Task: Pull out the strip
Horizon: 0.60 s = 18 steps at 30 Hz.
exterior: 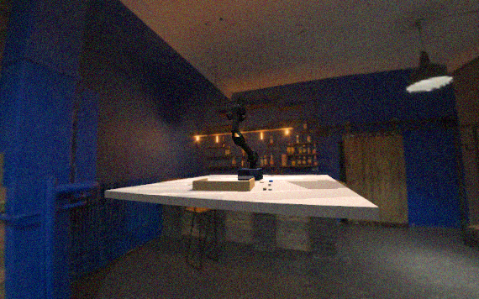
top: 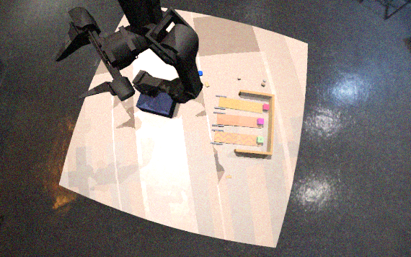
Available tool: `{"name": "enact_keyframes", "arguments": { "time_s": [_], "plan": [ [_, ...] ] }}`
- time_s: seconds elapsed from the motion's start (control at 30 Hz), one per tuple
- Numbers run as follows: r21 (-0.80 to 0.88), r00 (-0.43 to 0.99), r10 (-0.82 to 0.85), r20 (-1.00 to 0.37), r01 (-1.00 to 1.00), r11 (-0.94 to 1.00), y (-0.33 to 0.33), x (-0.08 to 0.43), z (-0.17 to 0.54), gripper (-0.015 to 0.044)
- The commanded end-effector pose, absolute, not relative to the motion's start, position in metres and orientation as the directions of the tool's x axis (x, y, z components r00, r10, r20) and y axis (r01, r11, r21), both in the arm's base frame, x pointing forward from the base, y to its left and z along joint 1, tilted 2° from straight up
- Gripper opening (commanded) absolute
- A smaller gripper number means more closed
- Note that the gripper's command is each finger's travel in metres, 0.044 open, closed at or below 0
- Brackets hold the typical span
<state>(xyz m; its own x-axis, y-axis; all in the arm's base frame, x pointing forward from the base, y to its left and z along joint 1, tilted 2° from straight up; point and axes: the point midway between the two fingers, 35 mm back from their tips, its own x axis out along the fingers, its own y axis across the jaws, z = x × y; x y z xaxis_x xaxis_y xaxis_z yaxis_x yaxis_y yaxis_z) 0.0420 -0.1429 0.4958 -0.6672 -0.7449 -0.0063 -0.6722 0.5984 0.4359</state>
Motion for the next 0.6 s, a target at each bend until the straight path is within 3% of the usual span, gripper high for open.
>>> {"name": "enact_keyframes", "arguments": {
  "time_s": [0.0,0.3,0.57],
  "plan": [
    [0.444,-0.676,-0.737,-0.006,-0.662,0.604,-0.143,0.041,0.496,0.0400],
    [0.694,-0.949,-0.313,-0.035,-0.248,0.676,-0.096,-0.068,0.497,0.0400],
    [0.837,-0.998,0.030,-0.064,-0.037,0.547,-0.030,-0.119,0.488,0.0400]
  ]
}}
